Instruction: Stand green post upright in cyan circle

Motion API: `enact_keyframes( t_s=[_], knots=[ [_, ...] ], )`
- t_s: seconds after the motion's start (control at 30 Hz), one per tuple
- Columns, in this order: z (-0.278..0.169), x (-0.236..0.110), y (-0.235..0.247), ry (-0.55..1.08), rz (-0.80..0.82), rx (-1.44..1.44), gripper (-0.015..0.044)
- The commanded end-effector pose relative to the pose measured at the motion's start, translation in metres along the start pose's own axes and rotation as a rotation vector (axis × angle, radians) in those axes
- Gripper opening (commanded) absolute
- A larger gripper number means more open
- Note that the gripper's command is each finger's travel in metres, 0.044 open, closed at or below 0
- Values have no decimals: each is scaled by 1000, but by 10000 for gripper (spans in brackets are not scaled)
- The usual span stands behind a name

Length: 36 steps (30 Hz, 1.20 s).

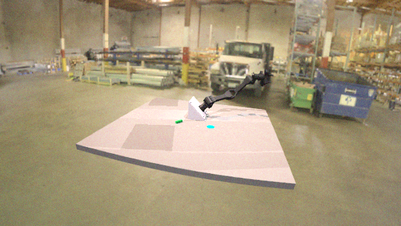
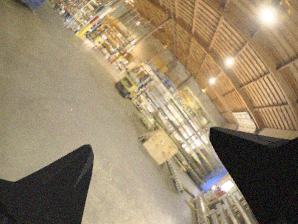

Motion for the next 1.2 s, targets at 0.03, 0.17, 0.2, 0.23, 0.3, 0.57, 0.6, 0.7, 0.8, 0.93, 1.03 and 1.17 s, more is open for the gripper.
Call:
enact_keyframes(
  t_s=[0.03, 0.17, 0.2, 0.23, 0.3, 0.57, 0.6, 0.7, 0.8, 0.93, 1.03, 1.17],
  knots=[
    [-3, 0, -1, -8, -11, -8, 348],
    [-23, -1, -30, -8, -115, -31, 243],
    [-29, -2, -43, 8, -150, -28, 233],
    [-36, -5, -56, 25, -186, -25, 233],
    [-45, -8, -73, 49, -235, -21, 233],
    [-91, -36, -152, 178, -461, 0, 233],
    [-97, -41, -163, 198, -492, 3, 233],
    [-117, -58, -193, 260, -582, 14, 233],
    [-137, -78, -220, 323, -668, 26, 233],
    [-163, -107, -252, 412, -777, 44, 233],
    [-183, -131, -274, 483, -857, 60, 233],
    [-209, -167, -300, 584, -961, 85, 233]
  ],
)
Point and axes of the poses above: the point midway between the two fingers, 35 mm back from their tips, its own x axis out along the fingers, its own y axis across the jaws, z = x × y, the point moved 9 cm from there along -x, back along the fingers, and after that the axes turned 6 degrees about -x, right-handed, at the moved point
